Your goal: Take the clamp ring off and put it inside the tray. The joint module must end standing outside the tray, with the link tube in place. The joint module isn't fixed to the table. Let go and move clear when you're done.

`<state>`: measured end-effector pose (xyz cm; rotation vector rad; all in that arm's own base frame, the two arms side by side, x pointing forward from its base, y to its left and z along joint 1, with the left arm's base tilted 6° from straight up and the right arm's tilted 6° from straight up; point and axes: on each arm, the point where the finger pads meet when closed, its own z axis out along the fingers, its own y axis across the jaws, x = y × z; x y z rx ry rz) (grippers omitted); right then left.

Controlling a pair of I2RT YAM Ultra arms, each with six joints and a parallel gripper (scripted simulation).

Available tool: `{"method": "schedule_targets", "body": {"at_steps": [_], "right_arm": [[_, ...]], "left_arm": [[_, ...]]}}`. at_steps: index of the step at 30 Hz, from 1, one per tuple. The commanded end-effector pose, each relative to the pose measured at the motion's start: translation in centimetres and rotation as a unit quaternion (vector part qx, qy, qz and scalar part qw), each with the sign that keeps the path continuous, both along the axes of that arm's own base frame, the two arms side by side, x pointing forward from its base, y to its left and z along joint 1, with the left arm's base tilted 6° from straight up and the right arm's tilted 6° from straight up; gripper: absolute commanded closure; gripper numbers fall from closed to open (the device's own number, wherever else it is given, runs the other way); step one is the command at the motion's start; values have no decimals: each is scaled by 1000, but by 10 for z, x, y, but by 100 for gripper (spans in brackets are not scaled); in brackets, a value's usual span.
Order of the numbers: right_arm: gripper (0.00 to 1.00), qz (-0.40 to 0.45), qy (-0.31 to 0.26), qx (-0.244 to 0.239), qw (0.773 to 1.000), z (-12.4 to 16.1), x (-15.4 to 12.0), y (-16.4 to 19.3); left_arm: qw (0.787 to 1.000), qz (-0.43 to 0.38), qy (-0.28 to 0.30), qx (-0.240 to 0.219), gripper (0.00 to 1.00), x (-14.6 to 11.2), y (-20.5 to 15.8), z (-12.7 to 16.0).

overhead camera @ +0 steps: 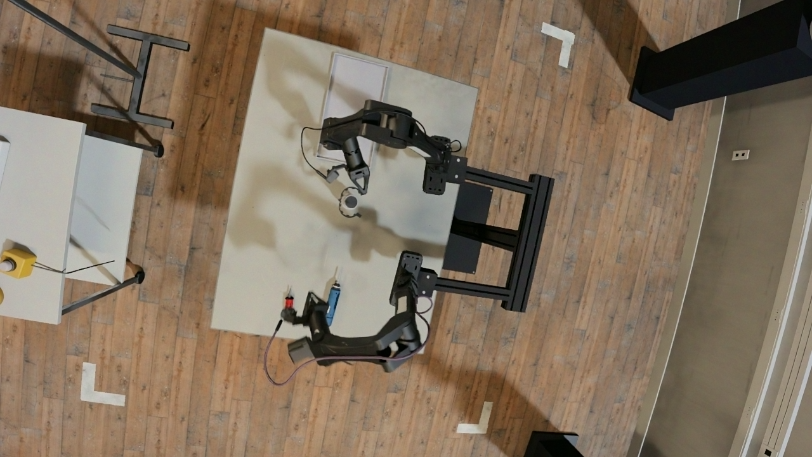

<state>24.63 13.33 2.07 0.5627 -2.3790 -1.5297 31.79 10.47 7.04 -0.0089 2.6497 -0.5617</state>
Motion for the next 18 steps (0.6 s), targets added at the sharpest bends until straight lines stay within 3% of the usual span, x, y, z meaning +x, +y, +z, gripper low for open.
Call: {"method": "schedule_targets", "body": {"at_steps": [1, 3, 8, 12, 14, 18], "right_arm": [[94, 4, -22, 12, 1000, 14, 6, 7], [94, 4, -21, 12, 1000, 16, 5, 7], [94, 4, -21, 12, 1000, 9, 6, 7], [94, 4, -22, 13, 1000, 19, 5, 8], [94, 4, -22, 14, 1000, 21, 5, 8], [94, 4, -23, 15, 1000, 25, 5, 8]], "left_arm": [[995, 55, -45, 64, 80, 14, 37, 21], [991, 83, -59, 87, 80, 15, 55, 29], [993, 72, -46, 77, 80, 18, 48, 17], [976, 147, -87, 131, 80, 4, 89, 53], [962, 180, -120, 166, 80, 7, 113, 83], [935, 242, -152, 211, 80, -3, 149, 114]]}}
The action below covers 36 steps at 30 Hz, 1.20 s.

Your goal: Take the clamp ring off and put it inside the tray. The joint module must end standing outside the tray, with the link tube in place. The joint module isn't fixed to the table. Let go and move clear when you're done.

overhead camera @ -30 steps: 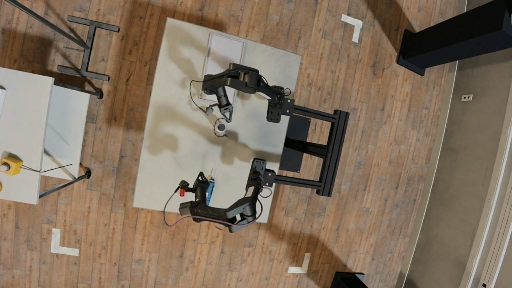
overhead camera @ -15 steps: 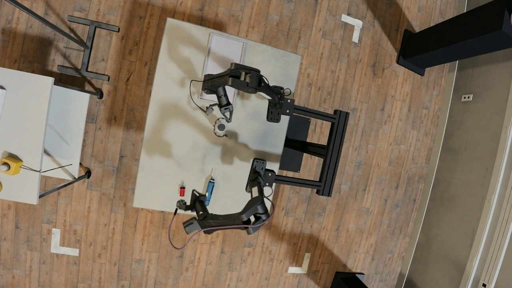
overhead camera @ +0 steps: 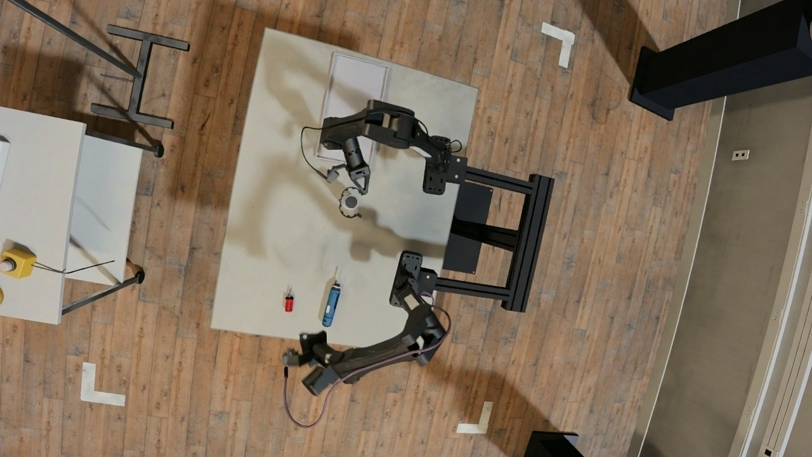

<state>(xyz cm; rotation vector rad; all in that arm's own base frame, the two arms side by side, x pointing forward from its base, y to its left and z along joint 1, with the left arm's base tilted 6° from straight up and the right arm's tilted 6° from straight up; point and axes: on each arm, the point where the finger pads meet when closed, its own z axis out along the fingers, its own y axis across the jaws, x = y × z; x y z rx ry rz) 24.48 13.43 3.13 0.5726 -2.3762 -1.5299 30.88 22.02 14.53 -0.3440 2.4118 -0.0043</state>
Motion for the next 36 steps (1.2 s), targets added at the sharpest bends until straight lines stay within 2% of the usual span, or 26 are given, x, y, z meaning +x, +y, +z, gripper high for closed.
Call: {"method": "schedule_targets", "body": {"at_steps": [1, 2, 3, 7, 8, 11, 13, 18, 20, 24, 25, 26, 28, 30, 35, 36], "right_arm": [[94, 1, -21, 14, 1000, 15, 6, 7], [94, 1, -21, 14, 1000, 15, 6, 7], [94, 1, -21, 14, 1000, 16, 6, 7], [94, 1, -20, 14, 1000, 9, 7, 7], [94, 1, -22, 15, 1000, 14, 6, 7], [94, 1, -23, 15, 1000, 19, 6, 8], [94, 0, -24, 16, 1000, 21, 6, 8], [94, 0, -26, 17, 1000, 26, 7, 8], [94, 0, -27, 17, 999, 27, 7, 8], [94, 0, -25, 18, 1000, 19, 8, 8], [94, 0, -17, 18, 1000, 19, -2, 8], [94, 0, -19, 18, 1000, 20, -3, 8], [94, -2, -20, 18, 1000, 20, -5, 7], [94, -4, -20, 18, 1000, 20, -7, 6], [94, -8, -20, 18, 1000, 20, -11, 4], [94, -9, -20, 18, 1000, 20, -12, 3]], "left_arm": [[994, 67, -56, 70, 80, 4, 42, 46], [991, 83, -64, 82, 80, 2, 50, 54], [993, 83, -51, 69, 80, 3, 52, 39], [994, 73, -51, 68, 80, 8, 46, 38], [990, 99, -59, 78, 80, -10, 50, 45], [978, 149, -89, 112, 80, -27, 69, 72], [964, 182, -124, 149, 80, -36, 86, 111], [928, 262, -172, 203, 80, -67, 115, 158], [924, 278, -169, 202, 80, -70, 126, 153], [927, 269, -171, 200, 80, -63, 121, 153], [913, 292, -186, 217, 80, -83, 120, 167], [906, 307, -189, 221, 80, -92, 121, 167], [886, 335, -211, 242, 80, -109, 123, 187], [856, 360, -248, 275, 80, -127, 125, 228], [792, 424, -300, 322, 80, -171, 129, 278], [785, 439, -298, 321, 80, -176, 140, 275]]}}
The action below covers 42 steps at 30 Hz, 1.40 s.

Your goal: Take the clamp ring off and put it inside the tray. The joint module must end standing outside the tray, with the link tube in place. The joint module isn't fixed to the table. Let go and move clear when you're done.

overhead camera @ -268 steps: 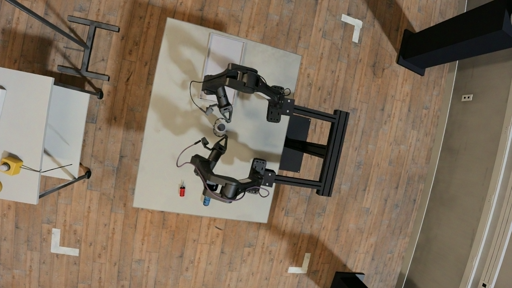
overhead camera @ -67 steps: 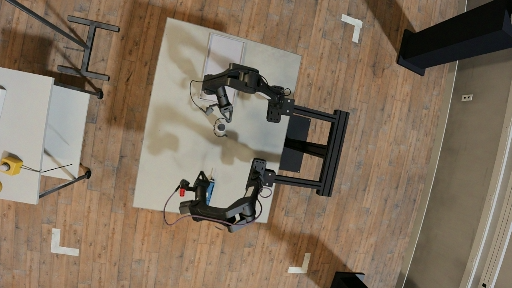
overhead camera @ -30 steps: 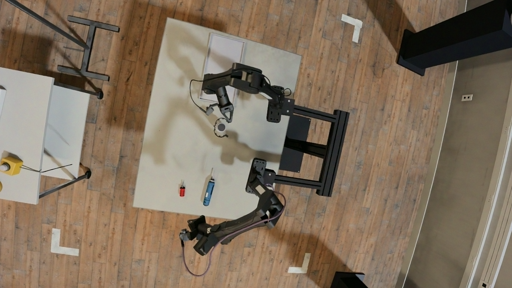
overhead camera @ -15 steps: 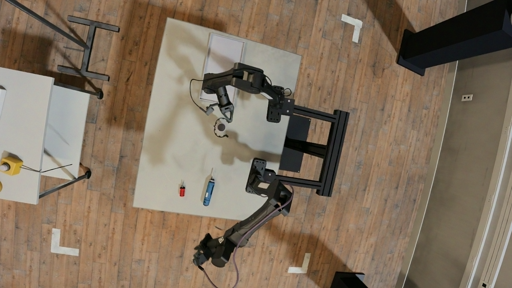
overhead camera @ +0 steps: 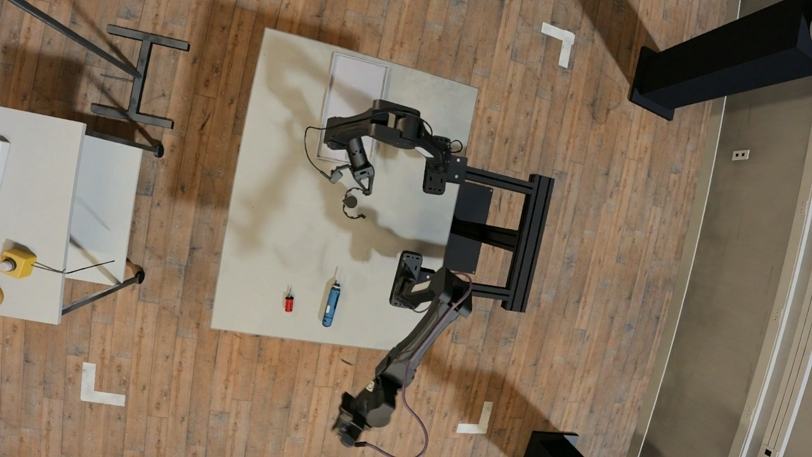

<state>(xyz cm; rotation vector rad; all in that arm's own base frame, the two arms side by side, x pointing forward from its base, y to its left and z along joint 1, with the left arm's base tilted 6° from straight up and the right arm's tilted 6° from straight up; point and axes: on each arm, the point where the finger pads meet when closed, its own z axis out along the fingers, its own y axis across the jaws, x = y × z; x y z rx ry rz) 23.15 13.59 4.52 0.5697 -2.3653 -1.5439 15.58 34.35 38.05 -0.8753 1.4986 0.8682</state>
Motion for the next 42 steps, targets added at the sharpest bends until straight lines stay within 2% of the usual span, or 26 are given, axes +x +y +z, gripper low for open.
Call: {"method": "schedule_targets", "body": {"at_steps": [1, 5, 6, 10, 14, 42], "right_arm": [[94, -9, -22, 13, 1000, 6, 1, 2], [94, -9, -39, 12, 999, 8, 12, 1], [94, -10, -23, 13, 1000, 6, 1, 1], [94, -12, -24, 13, 1000, 5, -3, 0], [94, -11, -24, 13, 1000, 5, -8, 0], [94, -11, -25, 12, 1000, 3, -28, -4]], "left_arm": [[996, 56, -51, 44, 80, -23, 17, 40], [997, 46, -51, 44, 80, -16, 14, 40], [997, 46, -51, 44, 80, -16, 14, 40], [996, 51, -56, 56, 80, -22, 8, 49], [996, 51, -53, 48, 80, -22, 8, 45], [996, 51, -52, 48, 80, -22, 8, 45]]}}
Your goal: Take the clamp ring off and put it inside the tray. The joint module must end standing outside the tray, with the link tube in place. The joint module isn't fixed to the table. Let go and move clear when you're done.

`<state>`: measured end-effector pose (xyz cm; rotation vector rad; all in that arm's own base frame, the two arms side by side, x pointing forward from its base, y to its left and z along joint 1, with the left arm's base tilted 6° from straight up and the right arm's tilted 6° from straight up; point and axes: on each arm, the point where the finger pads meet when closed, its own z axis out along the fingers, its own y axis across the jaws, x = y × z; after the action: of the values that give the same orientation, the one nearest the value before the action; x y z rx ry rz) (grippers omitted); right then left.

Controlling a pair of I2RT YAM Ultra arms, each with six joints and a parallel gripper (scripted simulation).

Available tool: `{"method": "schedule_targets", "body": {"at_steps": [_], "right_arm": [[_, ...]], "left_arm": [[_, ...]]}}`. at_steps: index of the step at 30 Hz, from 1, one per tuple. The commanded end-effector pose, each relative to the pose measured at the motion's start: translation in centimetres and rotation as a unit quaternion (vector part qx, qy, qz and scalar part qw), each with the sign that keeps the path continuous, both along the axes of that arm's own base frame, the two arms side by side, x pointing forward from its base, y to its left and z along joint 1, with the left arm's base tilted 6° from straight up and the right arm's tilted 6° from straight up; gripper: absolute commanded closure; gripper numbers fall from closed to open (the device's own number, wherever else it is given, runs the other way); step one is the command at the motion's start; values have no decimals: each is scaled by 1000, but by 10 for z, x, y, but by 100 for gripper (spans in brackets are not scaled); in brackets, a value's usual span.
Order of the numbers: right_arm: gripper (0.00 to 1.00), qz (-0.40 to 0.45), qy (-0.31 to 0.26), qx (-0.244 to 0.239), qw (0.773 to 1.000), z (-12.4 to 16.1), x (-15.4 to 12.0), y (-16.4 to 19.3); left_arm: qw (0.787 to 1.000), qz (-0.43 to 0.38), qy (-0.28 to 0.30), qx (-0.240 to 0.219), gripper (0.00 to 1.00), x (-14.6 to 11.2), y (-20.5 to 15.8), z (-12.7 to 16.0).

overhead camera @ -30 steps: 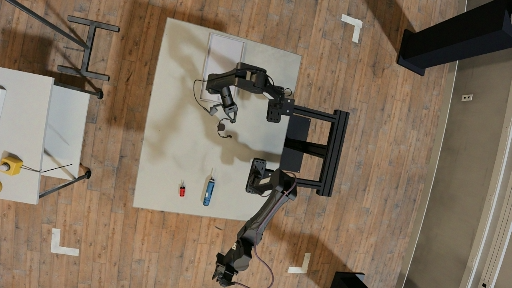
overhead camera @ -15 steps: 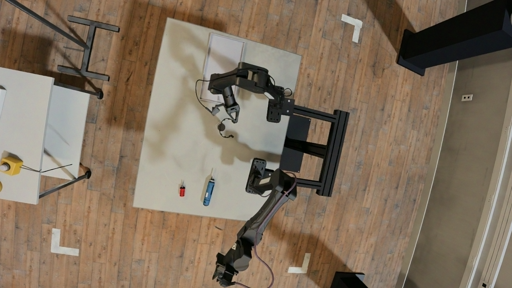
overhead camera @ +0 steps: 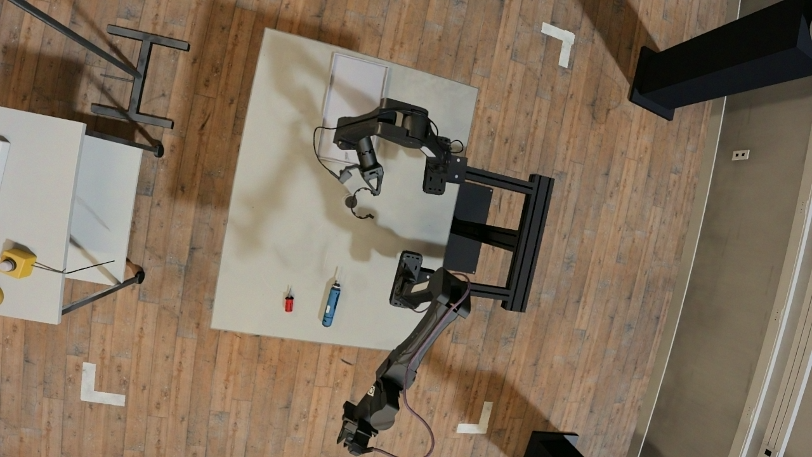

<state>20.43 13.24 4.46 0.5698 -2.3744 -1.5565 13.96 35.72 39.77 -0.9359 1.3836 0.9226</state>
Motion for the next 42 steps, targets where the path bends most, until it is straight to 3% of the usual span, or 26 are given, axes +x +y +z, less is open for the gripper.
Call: {"method": "schedule_targets", "body": {"at_steps": [1, 42], "right_arm": [[94, -6, -20, 8, 1000, 4, -2, -1], [94, -3, -21, 5, 1000, 0, -38, -6]], "left_arm": [[999, 7, -16, 27, 80, -5, -6, 28], [999, 7, -16, 27, 80, -5, -6, 28]]}}
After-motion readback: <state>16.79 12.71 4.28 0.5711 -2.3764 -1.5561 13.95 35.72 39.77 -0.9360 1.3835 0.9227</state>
